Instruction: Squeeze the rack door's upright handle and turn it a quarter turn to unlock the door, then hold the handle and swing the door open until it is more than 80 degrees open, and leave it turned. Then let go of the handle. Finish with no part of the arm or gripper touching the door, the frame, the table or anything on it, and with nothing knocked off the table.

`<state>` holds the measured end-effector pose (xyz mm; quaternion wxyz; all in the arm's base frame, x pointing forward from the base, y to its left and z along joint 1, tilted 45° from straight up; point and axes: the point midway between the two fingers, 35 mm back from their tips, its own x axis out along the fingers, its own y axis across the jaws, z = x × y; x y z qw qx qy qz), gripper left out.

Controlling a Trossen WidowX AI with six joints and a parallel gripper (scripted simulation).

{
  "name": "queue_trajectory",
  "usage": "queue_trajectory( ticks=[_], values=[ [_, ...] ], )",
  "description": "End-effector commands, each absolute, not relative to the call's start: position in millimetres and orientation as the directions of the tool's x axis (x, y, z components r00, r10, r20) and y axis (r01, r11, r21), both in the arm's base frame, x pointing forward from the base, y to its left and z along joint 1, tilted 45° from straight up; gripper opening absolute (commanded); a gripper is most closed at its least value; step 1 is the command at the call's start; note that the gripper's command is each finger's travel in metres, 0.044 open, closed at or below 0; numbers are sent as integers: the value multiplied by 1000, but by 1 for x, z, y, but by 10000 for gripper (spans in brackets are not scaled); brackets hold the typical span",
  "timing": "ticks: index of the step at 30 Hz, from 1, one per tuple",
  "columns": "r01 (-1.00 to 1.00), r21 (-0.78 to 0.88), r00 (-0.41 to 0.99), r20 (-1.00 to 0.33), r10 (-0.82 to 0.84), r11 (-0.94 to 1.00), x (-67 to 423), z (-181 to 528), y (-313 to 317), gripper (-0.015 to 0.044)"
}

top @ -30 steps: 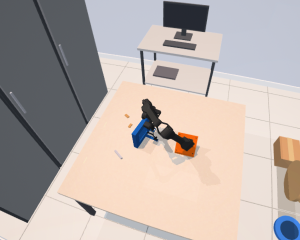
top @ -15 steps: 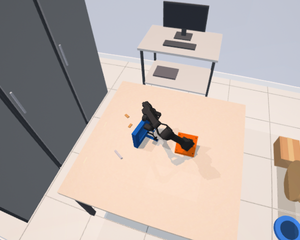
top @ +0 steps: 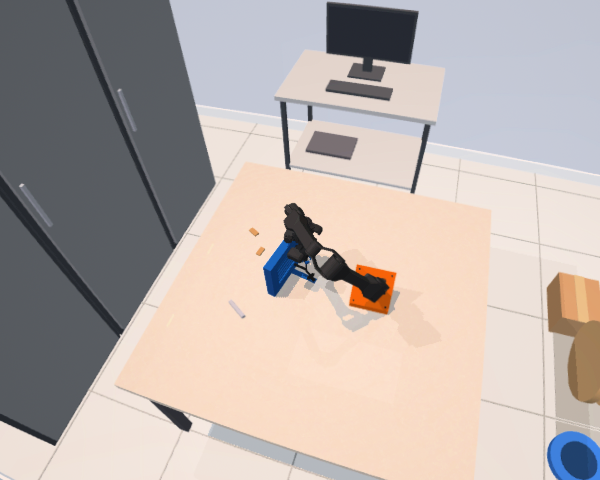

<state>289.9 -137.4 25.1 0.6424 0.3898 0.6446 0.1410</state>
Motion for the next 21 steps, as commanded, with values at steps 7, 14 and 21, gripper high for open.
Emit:
queue_trajectory(
  ticks=[7,14,21],
  values=[
    [323,681,131,-720,682,657,290,25,-138,12],
    [561,621,131,-720,682,548,290,25,-138,12],
    [804,479,131,-720,682,351,290,25,-138,12]
  ],
)
